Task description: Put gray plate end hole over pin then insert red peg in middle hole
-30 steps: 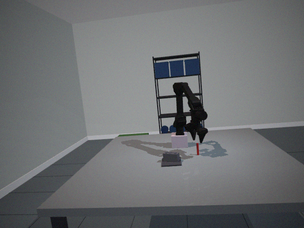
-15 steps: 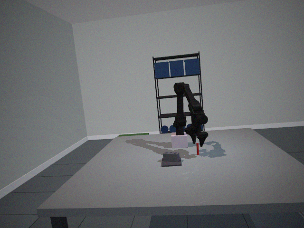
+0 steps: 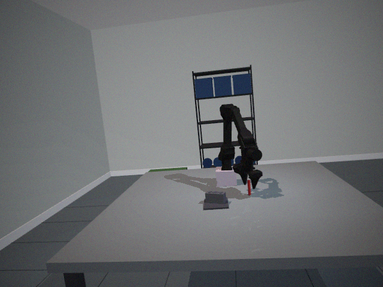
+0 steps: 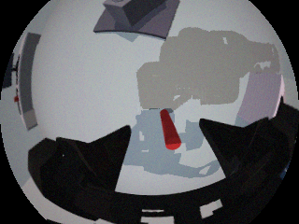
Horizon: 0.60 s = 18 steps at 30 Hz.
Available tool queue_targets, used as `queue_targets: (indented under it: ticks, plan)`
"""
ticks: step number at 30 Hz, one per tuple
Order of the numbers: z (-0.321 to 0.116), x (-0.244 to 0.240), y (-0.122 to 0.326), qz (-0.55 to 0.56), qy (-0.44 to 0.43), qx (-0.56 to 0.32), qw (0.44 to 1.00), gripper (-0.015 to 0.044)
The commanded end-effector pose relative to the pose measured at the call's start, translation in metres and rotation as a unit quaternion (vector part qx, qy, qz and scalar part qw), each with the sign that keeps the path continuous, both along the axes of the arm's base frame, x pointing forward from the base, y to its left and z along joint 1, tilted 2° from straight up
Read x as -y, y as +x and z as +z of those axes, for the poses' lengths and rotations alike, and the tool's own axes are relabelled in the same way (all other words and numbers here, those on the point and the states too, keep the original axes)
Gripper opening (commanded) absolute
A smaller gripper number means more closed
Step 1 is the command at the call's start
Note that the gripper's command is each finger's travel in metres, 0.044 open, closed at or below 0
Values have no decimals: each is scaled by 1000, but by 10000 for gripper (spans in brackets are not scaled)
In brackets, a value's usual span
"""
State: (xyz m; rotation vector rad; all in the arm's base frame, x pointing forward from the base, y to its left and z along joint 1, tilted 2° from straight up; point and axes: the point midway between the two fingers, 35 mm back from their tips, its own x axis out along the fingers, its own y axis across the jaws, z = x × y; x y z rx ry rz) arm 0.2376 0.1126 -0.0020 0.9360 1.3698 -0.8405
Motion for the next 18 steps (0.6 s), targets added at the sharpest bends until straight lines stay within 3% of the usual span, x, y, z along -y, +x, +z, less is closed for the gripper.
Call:
queue_targets:
  ticks: [1, 14, 18]
  plan:
    - [-5, 1, -2, -1, -3, -3, 1000, 387]
    - [-5, 1, -2, -1, -3, -3, 1000, 46]
    - [-5, 1, -2, -1, -3, -3, 1000, 20]
